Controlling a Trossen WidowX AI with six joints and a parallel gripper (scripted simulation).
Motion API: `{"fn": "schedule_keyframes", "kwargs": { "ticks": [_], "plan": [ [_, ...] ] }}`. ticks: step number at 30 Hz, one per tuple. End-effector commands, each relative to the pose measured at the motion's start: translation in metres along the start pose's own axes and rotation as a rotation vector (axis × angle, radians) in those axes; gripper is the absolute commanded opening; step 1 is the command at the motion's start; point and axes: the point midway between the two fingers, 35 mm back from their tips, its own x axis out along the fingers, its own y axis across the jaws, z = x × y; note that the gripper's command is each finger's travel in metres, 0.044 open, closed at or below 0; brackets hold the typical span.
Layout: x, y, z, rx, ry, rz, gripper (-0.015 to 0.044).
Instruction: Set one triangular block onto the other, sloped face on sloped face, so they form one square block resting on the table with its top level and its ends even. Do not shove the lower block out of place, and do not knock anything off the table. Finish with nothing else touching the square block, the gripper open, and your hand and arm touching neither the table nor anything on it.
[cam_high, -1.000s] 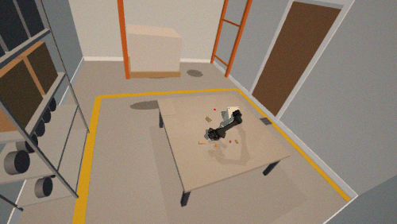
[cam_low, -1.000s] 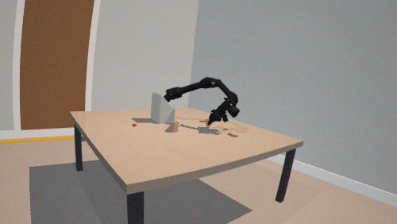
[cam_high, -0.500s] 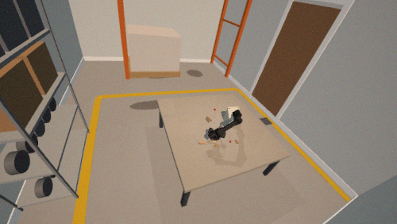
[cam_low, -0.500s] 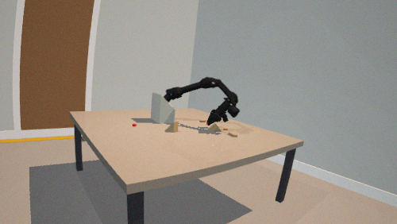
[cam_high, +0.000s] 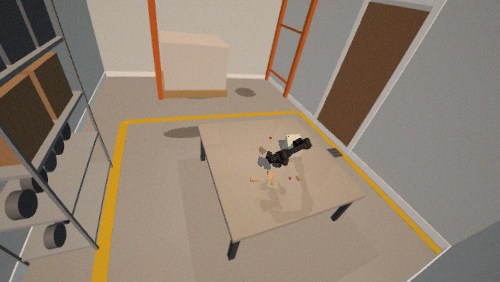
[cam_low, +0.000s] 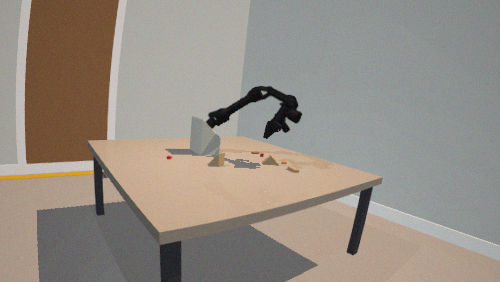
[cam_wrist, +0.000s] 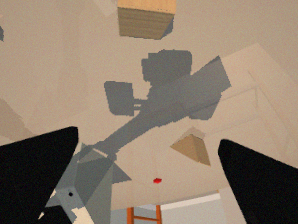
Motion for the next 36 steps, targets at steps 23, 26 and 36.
{"fn": "schedule_keyframes", "kwargs": {
  "ticks": [23, 26, 36],
  "plan": [
    [0.096, -0.065, 0.036, -1.537, -0.592, -0.829, 0.0440],
    [0.098, -0.060, 0.030, -1.682, -0.581, -0.962, 0.0440],
    [0.100, -0.027, -0.001, -2.153, -0.424, -1.451, 0.0440]
  ]
}}
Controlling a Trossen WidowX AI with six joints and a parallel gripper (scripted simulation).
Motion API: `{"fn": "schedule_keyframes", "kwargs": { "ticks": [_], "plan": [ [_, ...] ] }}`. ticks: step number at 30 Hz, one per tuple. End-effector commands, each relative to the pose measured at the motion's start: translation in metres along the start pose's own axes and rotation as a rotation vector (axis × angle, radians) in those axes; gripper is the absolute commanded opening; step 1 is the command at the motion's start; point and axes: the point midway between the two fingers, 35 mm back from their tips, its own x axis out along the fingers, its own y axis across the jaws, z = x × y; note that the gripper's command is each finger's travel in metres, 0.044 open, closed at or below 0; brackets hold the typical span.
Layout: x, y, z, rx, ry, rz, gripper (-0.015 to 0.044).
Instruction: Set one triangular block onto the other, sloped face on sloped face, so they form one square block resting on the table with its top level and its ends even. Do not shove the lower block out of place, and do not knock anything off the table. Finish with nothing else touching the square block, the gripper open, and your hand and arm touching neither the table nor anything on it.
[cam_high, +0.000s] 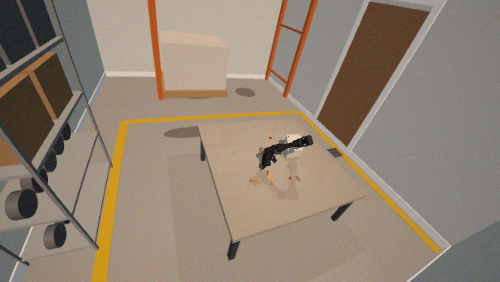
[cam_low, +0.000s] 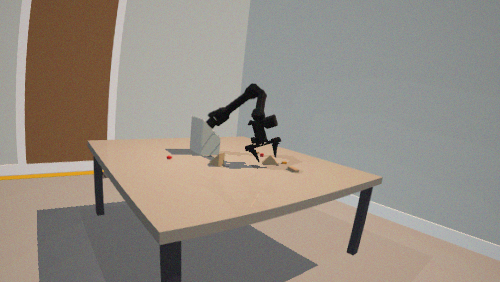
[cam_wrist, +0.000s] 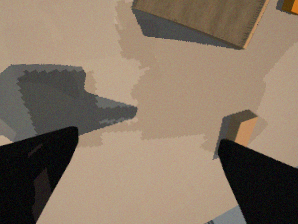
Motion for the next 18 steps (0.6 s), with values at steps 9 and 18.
{"fn": "schedule_keyframes", "kwargs": {
  "ticks": [9, 18],
  "plan": [
    [-0.059, 0.021, 0.071, -1.198, 0.188, -0.401, 0.0440],
    [-0.065, 0.022, 0.079, -1.288, 0.215, -0.421, 0.0440]
  ]
}}
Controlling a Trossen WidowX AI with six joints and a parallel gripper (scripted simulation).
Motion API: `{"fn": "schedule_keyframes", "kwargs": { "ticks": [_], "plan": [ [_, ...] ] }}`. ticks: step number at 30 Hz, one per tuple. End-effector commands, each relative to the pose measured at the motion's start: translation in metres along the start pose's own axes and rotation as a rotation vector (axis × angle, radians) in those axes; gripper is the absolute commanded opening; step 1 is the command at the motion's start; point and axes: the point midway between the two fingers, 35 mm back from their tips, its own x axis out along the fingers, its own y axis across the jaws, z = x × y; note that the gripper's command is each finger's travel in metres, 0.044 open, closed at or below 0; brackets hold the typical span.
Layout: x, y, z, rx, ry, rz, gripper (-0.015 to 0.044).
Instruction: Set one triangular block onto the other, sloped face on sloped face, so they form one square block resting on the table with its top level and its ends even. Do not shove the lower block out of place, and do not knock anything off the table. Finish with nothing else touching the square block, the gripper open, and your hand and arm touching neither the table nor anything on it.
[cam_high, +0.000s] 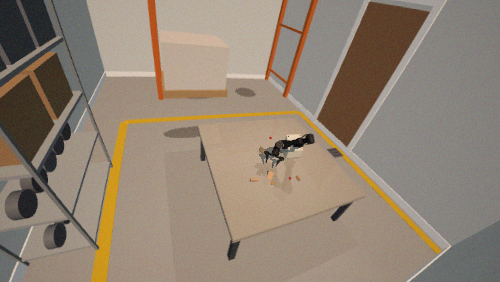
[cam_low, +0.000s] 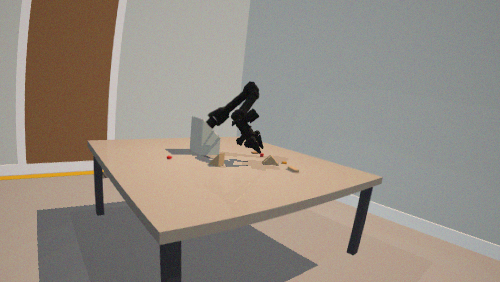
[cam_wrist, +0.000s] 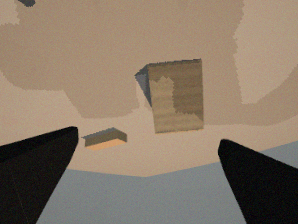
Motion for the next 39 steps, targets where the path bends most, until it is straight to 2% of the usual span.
{"fn": "schedule_keyframes", "kwargs": {
  "ticks": [1, 10, 23, 39],
  "plan": [
    [-0.015, -0.021, 0.007, -0.208, 0.039, -0.046, 0.0440],
    [-0.011, -0.020, 0.007, -0.208, 0.037, -0.045, 0.0440],
    [0.083, -0.028, 0.003, -0.208, 0.044, -0.049, 0.0440],
    [0.084, -0.028, 0.003, -0.208, 0.044, -0.049, 0.0440]
  ]
}}
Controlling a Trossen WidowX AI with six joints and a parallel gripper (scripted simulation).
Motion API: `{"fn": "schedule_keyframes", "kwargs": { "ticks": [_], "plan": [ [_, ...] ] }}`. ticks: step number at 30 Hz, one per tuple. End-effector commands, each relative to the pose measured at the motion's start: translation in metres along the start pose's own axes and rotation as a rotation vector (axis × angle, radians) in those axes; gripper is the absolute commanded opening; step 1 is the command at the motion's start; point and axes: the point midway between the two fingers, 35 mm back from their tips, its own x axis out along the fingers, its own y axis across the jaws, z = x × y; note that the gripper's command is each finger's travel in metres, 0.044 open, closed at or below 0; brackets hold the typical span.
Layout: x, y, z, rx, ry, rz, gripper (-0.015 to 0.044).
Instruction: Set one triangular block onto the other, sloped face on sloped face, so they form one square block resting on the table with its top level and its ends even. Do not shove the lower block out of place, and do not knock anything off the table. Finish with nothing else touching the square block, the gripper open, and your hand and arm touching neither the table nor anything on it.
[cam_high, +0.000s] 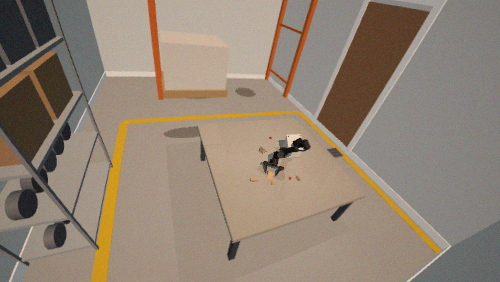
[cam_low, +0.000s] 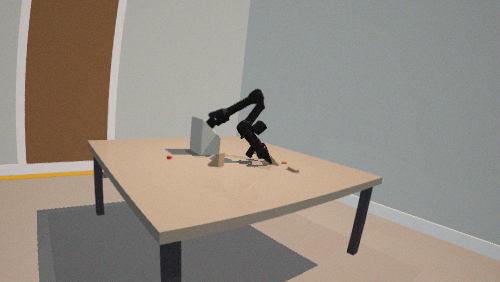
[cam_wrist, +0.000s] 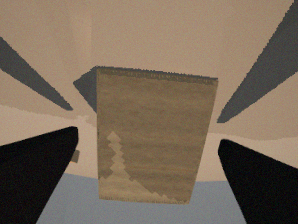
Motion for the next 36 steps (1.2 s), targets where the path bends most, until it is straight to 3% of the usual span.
{"fn": "schedule_keyframes", "kwargs": {
  "ticks": [1, 34, 36],
  "plan": [
    [0.0011, 0.0013, -0.0014, 0.000, 0.005, 0.004, 0.0440],
    [0.0011, 0.0013, -0.0014, 0.000, 0.005, 0.004, 0.0440],
    [0.0005, 0.0003, -0.0004, -0.001, 0.001, 0.000, 0.0387]
  ]
}}
